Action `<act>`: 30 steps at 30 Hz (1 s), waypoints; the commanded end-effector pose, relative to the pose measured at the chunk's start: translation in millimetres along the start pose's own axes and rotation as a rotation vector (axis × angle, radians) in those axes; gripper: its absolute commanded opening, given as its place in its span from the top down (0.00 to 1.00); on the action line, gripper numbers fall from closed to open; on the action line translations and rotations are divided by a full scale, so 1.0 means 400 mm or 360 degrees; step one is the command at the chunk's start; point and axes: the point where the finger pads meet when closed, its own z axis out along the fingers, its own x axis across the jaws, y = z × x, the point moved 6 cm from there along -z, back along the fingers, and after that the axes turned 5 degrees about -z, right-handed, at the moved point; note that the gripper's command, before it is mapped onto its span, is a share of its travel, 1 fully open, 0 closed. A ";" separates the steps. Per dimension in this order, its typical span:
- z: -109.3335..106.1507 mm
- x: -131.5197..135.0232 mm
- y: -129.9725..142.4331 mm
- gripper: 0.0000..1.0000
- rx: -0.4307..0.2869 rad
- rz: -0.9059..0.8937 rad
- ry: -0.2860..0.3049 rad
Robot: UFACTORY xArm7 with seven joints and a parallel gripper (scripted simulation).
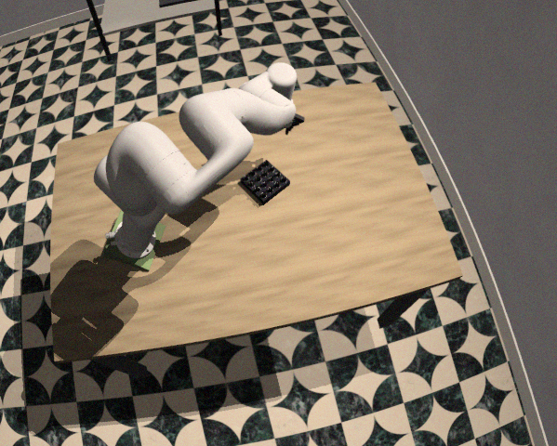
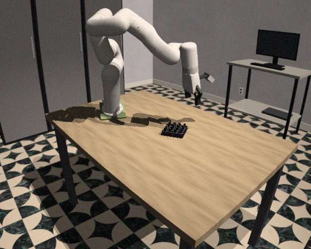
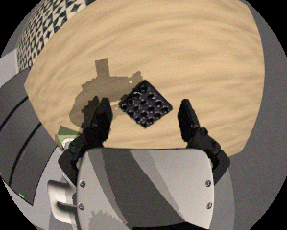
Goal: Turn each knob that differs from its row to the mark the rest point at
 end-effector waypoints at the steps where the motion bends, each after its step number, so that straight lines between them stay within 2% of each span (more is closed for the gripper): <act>1: 0.001 0.000 0.003 0.00 -0.0004 0.0035 0.0013; 30: 0.039 -0.009 0.061 0.00 -0.0074 0.0326 0.0060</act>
